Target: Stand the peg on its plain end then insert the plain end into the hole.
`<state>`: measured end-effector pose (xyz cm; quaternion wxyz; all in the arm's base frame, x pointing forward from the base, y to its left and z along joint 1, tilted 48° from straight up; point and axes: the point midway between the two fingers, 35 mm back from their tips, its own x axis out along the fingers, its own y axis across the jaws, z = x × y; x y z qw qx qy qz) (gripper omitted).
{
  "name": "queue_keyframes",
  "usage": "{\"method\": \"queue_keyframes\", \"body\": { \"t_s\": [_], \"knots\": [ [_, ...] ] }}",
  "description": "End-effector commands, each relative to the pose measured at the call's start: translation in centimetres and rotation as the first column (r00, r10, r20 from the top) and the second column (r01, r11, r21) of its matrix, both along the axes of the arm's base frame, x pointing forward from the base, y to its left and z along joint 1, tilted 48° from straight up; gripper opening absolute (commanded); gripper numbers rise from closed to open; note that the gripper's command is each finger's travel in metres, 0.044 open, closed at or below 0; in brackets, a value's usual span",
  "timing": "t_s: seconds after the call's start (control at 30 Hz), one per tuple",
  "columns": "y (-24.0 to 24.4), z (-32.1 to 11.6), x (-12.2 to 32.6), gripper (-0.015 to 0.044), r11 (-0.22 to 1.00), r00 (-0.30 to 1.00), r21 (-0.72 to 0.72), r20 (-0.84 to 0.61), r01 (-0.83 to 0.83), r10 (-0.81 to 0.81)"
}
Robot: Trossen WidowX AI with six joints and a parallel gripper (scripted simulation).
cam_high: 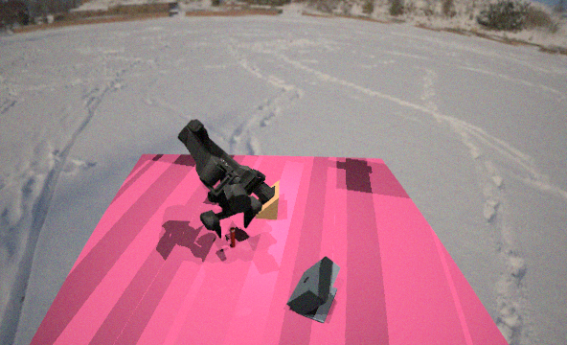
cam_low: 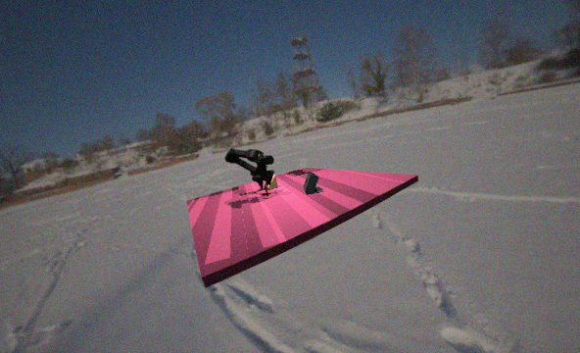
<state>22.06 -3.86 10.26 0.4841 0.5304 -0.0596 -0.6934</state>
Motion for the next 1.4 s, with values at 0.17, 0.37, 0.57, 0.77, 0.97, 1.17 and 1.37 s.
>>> {"method": "queue_keyframes", "body": {
  "t_s": [0.17, 0.37, 0.57, 0.77, 0.97, 1.17, 1.37],
  "knots": [
    [-1.1, -0.9, -0.1, 0.044, 1.0, 1.0, -0.006, -0.004, -0.002, 0.002],
    [-1.9, -1.5, -0.2, 0.044, 1.0, 1.0, -0.009, -0.004, -0.001, 0.001],
    [-1.8, -1.5, -0.1, 0.0361, 1.0, 1.0, -0.006, 0.0, 0.002, -0.002],
    [-1.8, -1.5, -0.1, 0.0204, 1.0, 1.0, -0.006, 0.0, 0.002, -0.002],
    [-1.8, -1.5, -0.1, 0.0046, 1.0, 1.0, -0.006, 0.0, 0.002, -0.002],
    [-1.8, -1.5, -0.1, 0.0006, 1.0, 1.0, -0.006, 0.0, 0.002, -0.002],
    [-1.1, -1.0, 0.0, 0.0, 1.0, 1.0, -0.003, 0.0, 0.001, -0.001]
  ]
}}
